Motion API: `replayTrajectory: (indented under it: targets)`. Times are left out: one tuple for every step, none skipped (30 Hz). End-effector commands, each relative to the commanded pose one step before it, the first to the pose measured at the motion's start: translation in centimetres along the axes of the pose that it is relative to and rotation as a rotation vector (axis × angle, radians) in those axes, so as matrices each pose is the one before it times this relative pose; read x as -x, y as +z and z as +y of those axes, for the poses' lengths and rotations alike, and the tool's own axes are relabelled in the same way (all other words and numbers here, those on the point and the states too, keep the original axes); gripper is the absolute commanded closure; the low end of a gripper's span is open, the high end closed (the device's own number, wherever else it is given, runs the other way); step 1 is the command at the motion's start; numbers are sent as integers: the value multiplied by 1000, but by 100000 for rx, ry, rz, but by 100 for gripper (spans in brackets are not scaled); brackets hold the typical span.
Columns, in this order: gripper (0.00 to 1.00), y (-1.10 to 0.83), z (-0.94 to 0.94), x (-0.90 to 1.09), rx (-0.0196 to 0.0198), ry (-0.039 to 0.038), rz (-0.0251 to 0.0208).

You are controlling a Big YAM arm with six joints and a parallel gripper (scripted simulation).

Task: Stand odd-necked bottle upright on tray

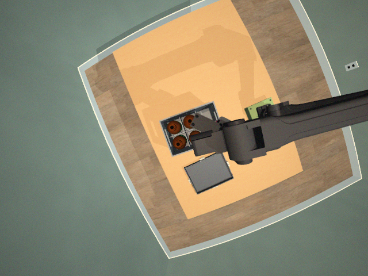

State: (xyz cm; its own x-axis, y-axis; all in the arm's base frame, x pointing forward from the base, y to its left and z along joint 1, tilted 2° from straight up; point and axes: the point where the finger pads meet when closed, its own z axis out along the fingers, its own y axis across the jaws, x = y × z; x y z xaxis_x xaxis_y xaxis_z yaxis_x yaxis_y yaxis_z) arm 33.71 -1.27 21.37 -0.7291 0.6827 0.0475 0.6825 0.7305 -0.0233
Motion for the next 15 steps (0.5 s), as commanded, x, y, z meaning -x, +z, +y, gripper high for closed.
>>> replayTrajectory:
  targets:
    - [100,-4148,736,1631,5283,65,-6480]
    - [100,-53,3,5,-8,-8,9]
    - [100,-59,4,6,-9,-12,11]
    - [100,-65,4,6,-10,-5,11]
    - [100,-66,5,8,-17,2,20]
    - [100,-70,6,9,-20,-1,23]
    - [100,-75,6,9,-22,-1,25]
    - [100,-80,7,10,-23,-1,27]
    - [100,-84,7,10,-24,-2,28]
    - [100,-86,8,12,-30,-1,35]
    - [100,-86,9,13,-38,-1,44]
    - [100,-89,9,14,-39,-1,46]
    - [100,-92,10,14,-40,0,48]
    - [100,-93,10,14,-44,0,51]
    - [100,0,0,0,0,0,0]
